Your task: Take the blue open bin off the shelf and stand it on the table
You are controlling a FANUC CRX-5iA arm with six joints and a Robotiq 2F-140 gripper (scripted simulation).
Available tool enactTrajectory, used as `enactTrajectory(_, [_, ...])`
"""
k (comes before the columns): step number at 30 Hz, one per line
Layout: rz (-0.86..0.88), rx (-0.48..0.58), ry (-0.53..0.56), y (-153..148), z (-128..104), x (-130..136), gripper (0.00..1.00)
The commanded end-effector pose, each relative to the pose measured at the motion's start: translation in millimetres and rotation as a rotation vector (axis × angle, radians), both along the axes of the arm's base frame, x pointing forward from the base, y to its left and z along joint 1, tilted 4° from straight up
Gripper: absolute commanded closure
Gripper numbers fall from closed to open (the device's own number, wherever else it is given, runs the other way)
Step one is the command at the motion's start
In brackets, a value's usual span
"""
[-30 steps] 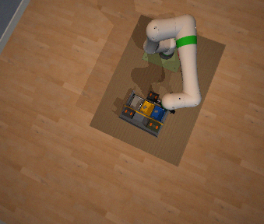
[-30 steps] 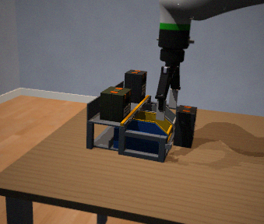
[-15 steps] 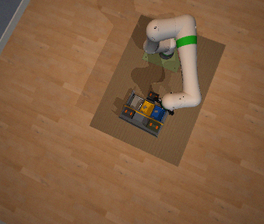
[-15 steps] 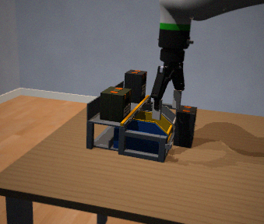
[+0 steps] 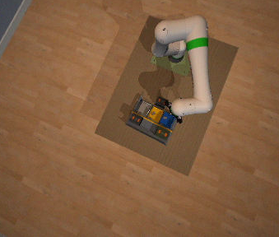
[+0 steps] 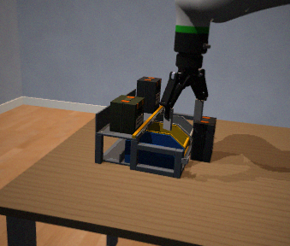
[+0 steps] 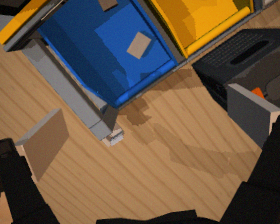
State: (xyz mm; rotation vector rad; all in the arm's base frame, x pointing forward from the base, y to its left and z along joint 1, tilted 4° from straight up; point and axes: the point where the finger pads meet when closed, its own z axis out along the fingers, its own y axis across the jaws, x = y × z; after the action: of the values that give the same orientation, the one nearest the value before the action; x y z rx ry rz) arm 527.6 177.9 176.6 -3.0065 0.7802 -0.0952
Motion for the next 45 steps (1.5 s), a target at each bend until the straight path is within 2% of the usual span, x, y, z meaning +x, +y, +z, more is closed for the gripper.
enactTrajectory(1, [-0.188, 0.013, 0.003, 0.1, 0.2, 0.1, 0.00])
enactTrajectory(2, [-0.240, 0.016, 0.003, 0.1, 0.2, 0.1, 0.00])
enactTrajectory(14, [-0.240, 0.016, 0.003, 0.1, 0.2, 0.1, 0.00])
enactTrajectory(19, [-0.499, 0.034, 0.008, 0.1, 0.2, 0.1, 0.00])
enactTrajectory(31, [-0.499, 0.034, 0.008, 0.1, 0.2, 0.1, 0.00])
enactTrajectory(36, [-0.759, 0.052, 0.013, 0.1, 0.2, 0.1, 0.00])
enactTrajectory(45, [-0.759, 0.052, 0.013, 0.1, 0.2, 0.1, 0.00])
